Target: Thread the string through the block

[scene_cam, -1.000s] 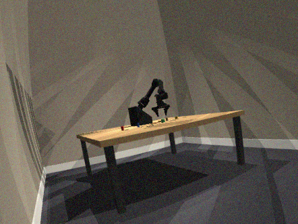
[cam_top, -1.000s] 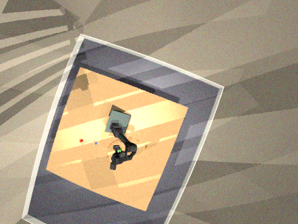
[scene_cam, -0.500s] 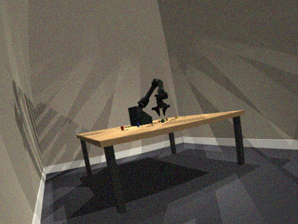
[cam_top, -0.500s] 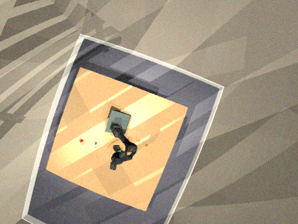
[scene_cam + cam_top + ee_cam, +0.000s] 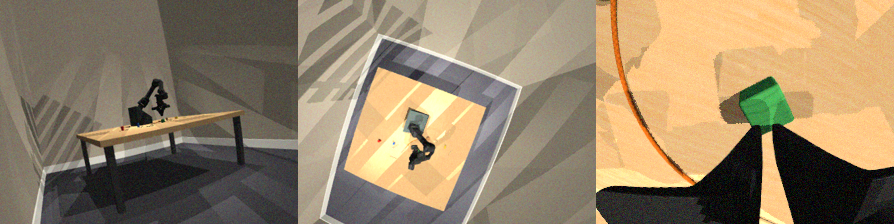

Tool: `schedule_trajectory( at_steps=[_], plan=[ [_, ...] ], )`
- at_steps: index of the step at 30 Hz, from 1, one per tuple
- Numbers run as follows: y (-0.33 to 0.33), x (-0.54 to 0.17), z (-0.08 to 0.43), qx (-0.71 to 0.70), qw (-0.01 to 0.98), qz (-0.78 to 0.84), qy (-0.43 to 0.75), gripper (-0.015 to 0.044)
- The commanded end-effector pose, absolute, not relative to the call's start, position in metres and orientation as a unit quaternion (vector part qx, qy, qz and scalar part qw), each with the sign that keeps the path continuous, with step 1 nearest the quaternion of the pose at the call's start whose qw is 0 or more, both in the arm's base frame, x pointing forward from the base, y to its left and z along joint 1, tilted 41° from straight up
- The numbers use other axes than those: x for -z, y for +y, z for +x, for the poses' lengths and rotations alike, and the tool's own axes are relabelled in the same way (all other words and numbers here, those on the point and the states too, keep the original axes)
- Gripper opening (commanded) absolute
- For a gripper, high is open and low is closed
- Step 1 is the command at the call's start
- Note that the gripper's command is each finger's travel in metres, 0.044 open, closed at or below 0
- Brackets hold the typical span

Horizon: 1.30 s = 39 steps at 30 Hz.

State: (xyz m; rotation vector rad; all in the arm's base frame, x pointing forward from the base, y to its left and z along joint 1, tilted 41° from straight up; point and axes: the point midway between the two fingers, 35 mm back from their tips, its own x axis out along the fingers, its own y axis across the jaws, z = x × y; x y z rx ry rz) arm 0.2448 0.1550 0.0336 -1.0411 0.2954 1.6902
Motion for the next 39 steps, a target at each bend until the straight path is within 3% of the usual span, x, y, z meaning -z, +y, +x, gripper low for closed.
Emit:
schedule_trajectory(
  at_steps=[1,15,24,25,26,35,39],
  plan=[
    [0.1550,-0.0336,0.2448,-0.710,0.537,-0.437,0.124,0.0000],
    [0.1550,-0.0336,0.2448,-0.710,0.537,-0.437,0.124,0.0000],
    [0.1550,-0.0336,0.2448,-0.710,0.537,-0.437,0.124,0.0236],
    [0.1550,-0.0336,0.2448,-0.710,0.537,-0.437,0.124,0.0243],
    [0.1550,-0.0336,0.2448,-0.710,0.537,-0.437,0.124,0.0243],
    [0.1550,-0.0336,0.2448,-0.710,0.537,-0.437,0.124,0.0007],
    [0.1550,-0.0336,0.2448,-0.710,0.537,-0.437,0.124,0.0000]
  ],
)
